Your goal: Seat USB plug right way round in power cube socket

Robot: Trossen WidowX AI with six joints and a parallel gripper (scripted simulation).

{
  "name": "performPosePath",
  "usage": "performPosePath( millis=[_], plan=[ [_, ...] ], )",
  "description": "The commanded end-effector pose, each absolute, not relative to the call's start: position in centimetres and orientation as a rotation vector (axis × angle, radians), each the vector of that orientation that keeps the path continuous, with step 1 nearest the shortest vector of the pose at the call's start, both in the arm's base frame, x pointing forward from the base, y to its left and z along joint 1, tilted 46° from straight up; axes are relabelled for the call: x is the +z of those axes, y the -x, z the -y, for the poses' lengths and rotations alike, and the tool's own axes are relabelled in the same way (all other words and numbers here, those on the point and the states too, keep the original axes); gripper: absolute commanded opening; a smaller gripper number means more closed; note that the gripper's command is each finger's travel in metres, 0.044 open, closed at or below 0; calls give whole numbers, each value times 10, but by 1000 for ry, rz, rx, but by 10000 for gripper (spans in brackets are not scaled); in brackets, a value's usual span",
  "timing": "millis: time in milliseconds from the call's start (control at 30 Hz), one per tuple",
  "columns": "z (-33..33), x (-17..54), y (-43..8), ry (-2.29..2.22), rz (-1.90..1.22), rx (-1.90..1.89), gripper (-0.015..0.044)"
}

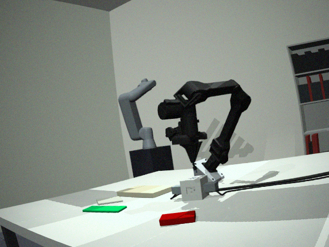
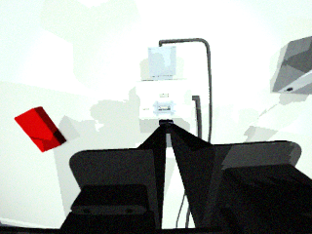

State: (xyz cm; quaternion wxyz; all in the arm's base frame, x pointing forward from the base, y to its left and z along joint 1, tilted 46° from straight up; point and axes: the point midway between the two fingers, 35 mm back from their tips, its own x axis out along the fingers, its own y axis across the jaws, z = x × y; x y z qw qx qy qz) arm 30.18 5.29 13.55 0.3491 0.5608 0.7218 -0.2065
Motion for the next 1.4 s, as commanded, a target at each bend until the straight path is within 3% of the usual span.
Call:
performPosePath(
  millis=[0,1367],
  plan=[
    [-53,134,-301,-1451,-1867,-548,0],
    [-54,129,-302,-1427,-1829,-582,0]
  ],
)
